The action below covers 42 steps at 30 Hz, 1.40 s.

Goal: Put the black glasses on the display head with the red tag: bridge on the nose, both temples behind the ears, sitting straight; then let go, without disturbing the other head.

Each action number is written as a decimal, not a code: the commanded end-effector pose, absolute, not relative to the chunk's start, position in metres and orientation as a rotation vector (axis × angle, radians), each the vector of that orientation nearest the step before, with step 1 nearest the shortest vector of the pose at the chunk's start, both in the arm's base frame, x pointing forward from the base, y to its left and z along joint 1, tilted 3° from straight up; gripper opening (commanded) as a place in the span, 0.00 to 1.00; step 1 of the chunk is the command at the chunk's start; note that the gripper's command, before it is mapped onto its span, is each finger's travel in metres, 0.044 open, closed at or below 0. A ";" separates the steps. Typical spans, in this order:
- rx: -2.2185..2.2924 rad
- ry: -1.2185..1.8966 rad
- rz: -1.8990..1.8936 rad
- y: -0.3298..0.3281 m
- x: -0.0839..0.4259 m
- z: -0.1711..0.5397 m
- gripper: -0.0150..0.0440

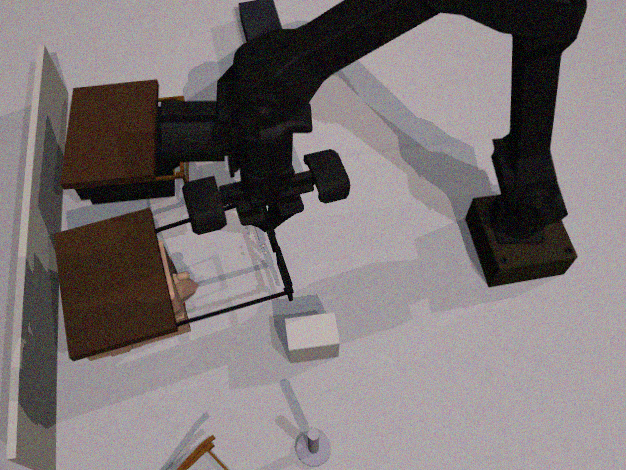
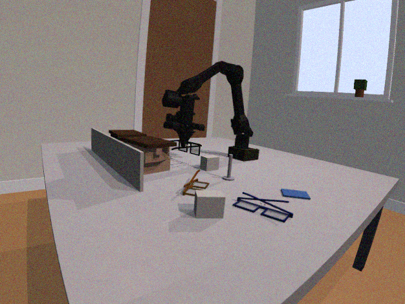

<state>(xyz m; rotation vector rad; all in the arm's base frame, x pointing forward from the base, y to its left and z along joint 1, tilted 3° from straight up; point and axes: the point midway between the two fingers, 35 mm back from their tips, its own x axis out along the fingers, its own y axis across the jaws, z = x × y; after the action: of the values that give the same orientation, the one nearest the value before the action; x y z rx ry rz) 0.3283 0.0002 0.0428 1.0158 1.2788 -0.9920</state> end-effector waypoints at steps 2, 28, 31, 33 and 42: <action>1.016 1.270 -0.994 0.002 0.337 0.045 0.25; 1.018 1.268 -0.992 0.012 0.373 0.046 0.25; 1.018 1.268 -0.991 0.013 0.377 0.046 0.25; 1.018 1.268 -0.991 0.014 0.380 0.046 0.25; 1.019 1.267 -0.990 0.017 0.392 0.046 0.25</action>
<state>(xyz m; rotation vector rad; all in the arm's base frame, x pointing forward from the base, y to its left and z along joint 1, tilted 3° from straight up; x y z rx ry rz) 0.3858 0.0156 0.0439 1.0159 1.2743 -0.9903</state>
